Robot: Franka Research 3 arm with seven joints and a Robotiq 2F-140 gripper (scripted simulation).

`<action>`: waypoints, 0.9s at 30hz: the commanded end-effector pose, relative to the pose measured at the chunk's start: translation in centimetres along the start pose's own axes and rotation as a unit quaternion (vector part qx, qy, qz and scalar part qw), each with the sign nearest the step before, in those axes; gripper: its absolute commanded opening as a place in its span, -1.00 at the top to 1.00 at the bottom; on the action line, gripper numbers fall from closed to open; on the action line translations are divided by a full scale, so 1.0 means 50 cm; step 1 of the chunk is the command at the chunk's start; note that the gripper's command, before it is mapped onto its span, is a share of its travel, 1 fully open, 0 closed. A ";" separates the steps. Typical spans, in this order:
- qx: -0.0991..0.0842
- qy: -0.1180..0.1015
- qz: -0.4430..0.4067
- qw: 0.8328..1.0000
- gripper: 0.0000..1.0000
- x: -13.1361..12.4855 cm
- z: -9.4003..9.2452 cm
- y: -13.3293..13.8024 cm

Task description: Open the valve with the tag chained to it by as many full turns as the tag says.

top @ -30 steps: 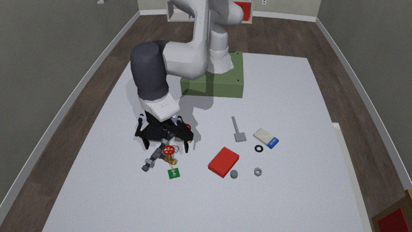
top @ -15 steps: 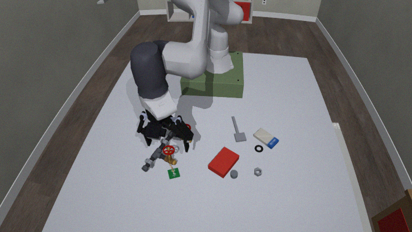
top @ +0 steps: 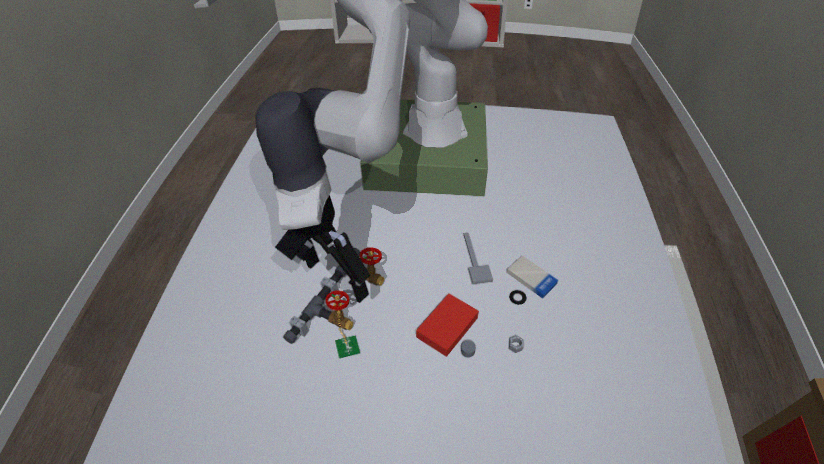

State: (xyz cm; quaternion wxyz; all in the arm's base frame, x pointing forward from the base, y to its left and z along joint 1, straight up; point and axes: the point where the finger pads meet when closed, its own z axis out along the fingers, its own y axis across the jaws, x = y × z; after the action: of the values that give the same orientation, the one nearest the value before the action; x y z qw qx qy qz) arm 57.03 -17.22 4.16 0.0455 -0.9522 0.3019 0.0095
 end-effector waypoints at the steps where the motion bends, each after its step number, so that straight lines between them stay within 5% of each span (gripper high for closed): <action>1: 0.006 0.031 0.136 0.990 -1.00 0.015 -0.007 -0.012; 10: 0.018 0.051 0.236 0.970 -1.00 0.015 -0.007 -0.012; 24: 0.020 0.096 0.421 0.902 -1.00 0.015 -0.007 -0.012; 27: 0.020 0.096 0.423 0.901 -1.00 0.015 -0.007 -0.012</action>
State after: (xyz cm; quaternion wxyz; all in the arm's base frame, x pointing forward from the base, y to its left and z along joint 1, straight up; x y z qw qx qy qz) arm 57.55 -16.82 4.30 0.0463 -0.7940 0.6035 -0.0575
